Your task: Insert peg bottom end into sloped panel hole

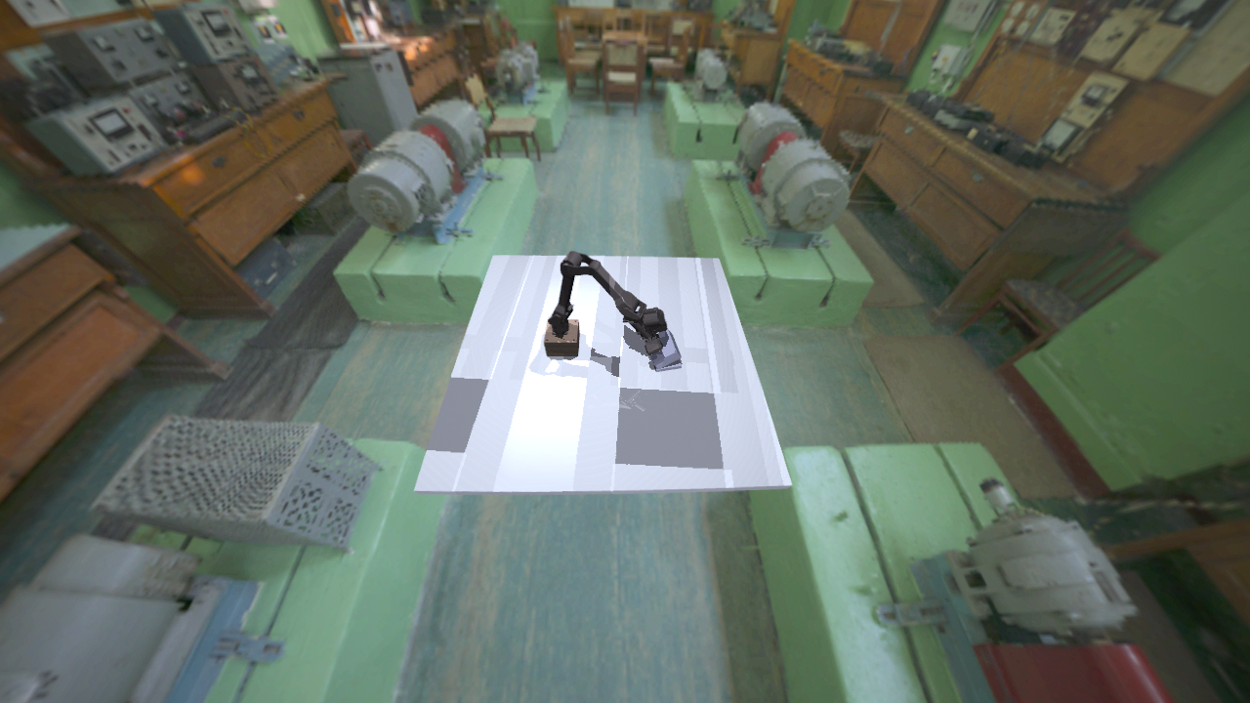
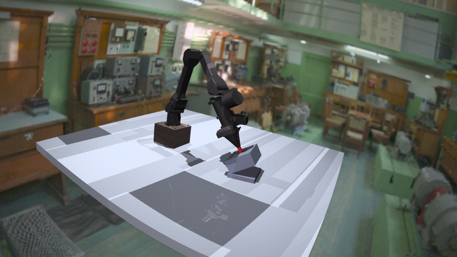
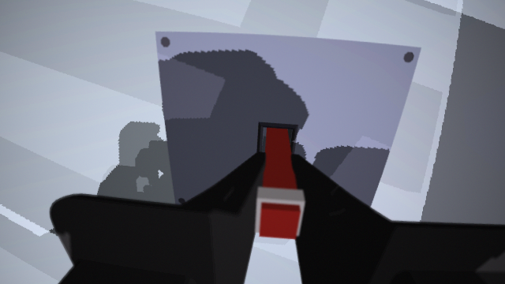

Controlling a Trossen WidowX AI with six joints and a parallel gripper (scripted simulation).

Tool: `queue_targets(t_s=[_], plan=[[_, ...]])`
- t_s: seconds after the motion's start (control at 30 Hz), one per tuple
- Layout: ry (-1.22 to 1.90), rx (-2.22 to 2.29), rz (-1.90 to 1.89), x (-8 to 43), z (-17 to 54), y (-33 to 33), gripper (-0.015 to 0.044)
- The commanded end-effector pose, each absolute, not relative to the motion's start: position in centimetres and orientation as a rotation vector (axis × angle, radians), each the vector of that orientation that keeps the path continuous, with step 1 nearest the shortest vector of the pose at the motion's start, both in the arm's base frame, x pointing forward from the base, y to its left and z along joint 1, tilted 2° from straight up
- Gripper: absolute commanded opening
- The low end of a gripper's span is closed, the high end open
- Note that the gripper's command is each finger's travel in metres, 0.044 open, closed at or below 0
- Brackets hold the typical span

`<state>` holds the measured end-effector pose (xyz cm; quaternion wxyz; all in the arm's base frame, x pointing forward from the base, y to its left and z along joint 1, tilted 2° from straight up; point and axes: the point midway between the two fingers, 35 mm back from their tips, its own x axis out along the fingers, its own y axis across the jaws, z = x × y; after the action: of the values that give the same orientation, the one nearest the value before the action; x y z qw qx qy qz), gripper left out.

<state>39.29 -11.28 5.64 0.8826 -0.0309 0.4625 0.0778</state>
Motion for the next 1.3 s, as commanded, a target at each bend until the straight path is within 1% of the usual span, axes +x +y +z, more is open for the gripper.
queue_targets(t_s=[0.0, 0.7, 1.27], plan=[[0.961, -0.061, 0.156, 39.58, 5.48, -11.33, 0.0], [0.964, -0.063, 0.163, 39.69, 5.05, -11.2, 0.0], [0.965, -0.063, 0.162, 39.5, 5.4, -11.28, 0.044]])
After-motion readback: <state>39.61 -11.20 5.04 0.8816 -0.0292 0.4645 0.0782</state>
